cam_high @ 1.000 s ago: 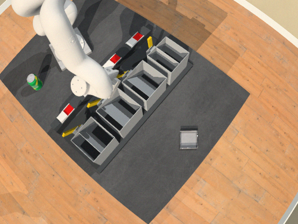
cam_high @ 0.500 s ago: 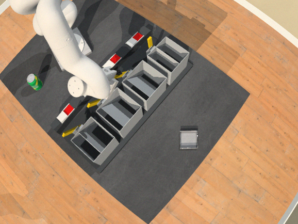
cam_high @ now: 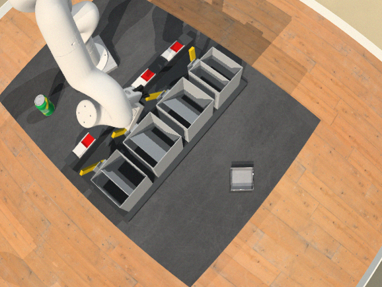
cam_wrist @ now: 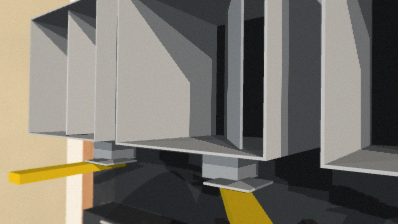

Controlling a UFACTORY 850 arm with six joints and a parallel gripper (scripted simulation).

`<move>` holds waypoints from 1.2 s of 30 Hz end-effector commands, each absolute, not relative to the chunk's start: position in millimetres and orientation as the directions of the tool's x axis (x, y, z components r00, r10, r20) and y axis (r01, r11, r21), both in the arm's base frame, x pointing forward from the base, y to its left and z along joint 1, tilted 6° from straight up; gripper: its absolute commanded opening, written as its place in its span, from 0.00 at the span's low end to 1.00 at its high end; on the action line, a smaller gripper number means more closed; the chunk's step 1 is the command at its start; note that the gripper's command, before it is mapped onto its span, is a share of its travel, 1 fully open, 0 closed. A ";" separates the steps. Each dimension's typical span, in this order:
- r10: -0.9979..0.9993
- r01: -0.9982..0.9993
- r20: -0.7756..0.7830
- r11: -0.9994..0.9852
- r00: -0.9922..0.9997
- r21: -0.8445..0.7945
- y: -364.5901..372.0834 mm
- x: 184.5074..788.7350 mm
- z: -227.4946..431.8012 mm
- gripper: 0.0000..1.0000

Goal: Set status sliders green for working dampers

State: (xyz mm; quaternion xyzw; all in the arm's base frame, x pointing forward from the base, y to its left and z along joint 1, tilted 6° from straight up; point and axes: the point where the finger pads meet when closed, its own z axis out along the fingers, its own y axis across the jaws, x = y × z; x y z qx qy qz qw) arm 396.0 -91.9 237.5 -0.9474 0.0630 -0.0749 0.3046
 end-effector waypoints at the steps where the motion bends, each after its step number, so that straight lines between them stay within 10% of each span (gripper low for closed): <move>1: -0.165 -0.073 0.104 -0.806 0.981 -0.587 -95.5 395.2 243.1 0.39; 36: -0.164 -0.158 0.103 -0.986 0.981 -0.060 -18.6 501.6 303.0 0.39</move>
